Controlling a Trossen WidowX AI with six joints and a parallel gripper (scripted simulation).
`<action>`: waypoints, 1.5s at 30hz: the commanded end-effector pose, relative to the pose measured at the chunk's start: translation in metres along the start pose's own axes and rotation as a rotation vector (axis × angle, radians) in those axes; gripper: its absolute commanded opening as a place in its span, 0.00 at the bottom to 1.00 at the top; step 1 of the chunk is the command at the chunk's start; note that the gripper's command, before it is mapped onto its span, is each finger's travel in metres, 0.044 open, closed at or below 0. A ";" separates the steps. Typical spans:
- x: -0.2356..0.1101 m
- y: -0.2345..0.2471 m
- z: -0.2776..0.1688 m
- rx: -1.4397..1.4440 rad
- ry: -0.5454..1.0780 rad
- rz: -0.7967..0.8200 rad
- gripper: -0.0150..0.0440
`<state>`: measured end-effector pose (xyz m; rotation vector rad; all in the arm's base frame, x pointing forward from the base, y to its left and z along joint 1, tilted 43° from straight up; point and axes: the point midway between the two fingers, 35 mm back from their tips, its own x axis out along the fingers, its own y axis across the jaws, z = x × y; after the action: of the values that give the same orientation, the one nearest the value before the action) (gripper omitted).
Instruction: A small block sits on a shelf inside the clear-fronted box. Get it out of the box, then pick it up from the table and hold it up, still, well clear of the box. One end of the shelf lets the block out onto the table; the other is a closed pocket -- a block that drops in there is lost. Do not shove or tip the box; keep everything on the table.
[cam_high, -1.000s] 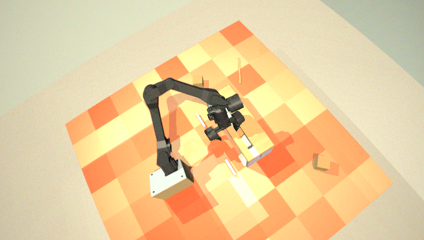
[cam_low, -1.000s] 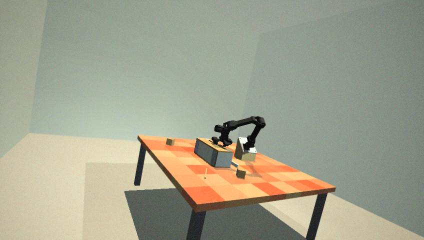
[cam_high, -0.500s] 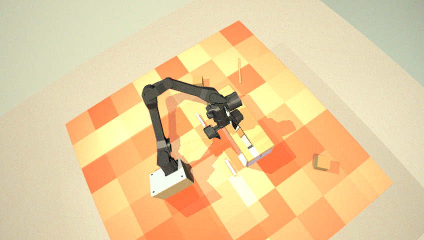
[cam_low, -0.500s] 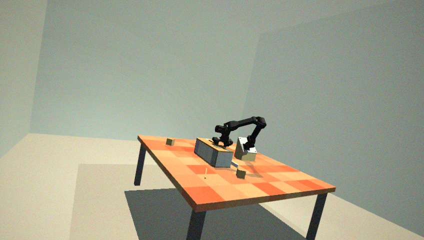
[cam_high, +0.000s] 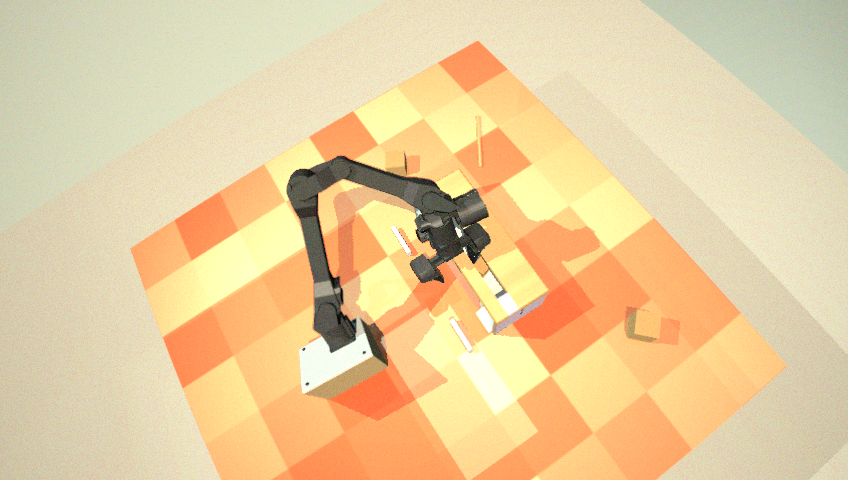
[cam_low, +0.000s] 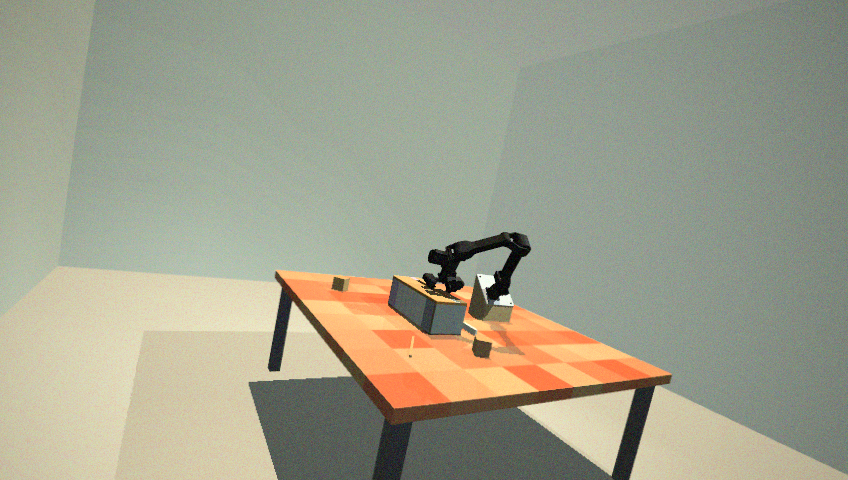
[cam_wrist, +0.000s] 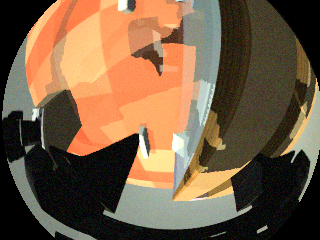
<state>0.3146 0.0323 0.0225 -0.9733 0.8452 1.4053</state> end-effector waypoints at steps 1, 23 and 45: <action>0.001 0.000 -0.004 0.000 0.003 0.001 0.93; 0.001 -0.001 -0.004 0.000 0.003 0.001 0.93; 0.003 -0.001 -0.009 0.000 0.003 0.001 0.93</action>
<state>0.3169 0.0223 0.0130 -0.9740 0.8449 1.4060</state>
